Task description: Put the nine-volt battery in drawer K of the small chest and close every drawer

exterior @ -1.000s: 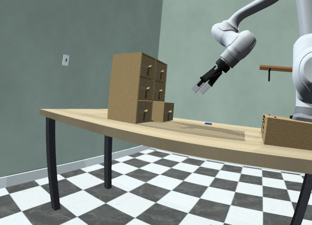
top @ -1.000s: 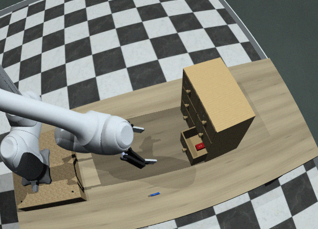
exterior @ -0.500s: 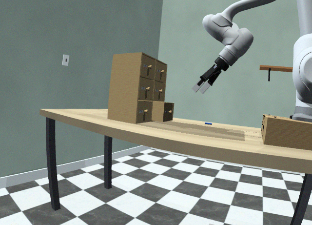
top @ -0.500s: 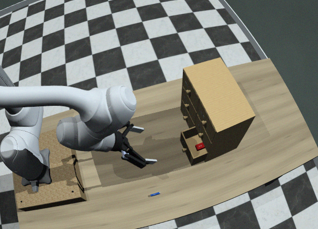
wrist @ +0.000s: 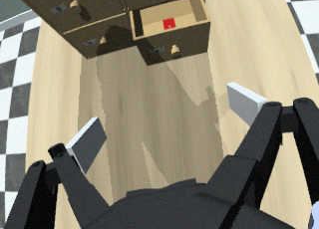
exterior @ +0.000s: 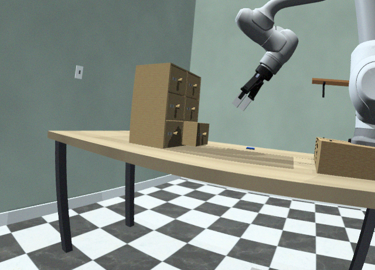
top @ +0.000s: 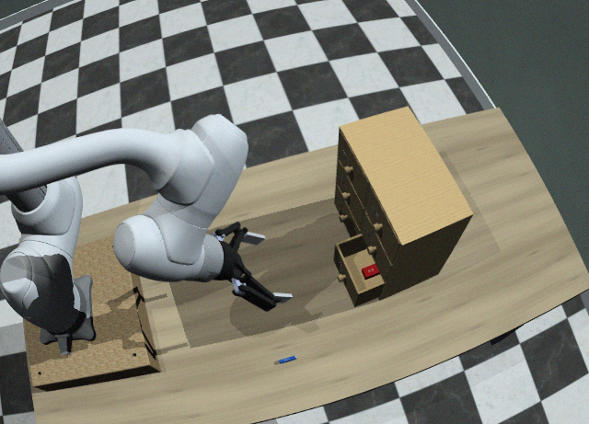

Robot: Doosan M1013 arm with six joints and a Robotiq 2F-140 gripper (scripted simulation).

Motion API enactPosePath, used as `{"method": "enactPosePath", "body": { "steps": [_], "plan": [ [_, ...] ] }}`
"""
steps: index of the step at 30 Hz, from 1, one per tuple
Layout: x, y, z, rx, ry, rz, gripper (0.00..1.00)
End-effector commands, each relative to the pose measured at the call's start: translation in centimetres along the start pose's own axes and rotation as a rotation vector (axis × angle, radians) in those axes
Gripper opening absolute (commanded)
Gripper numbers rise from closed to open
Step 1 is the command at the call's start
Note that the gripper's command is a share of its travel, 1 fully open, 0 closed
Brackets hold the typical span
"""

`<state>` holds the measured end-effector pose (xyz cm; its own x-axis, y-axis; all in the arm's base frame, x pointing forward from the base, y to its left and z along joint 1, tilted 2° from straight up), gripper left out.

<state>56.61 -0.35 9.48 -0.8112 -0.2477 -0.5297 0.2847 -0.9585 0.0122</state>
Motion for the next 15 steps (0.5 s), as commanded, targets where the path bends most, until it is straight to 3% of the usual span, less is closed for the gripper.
{"method": "enactPosePath", "body": {
  "steps": [1,5,12,15],
  "plan": [
    [-1.19,0.11,0.40,0.011,-0.278,-0.024,1.00],
    [-1.29,0.12,0.50,0.004,-0.308,-0.024,1.00],
    [-1.67,0.14,0.69,0.003,-0.526,-0.036,1.00],
    [-1.75,0.14,0.76,0.001,-0.554,-0.037,1.00]
  ]
}}
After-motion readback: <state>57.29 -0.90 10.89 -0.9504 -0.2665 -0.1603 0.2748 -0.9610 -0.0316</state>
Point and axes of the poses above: the point where the finger pads meet when closed, its own z axis back along the fingers, its own y axis across the jaws, x = y × z, the point moved 1 cm from there along z, back along the fingers, and after that the axes turned 4 degrees about z, right-handed, at the moved point
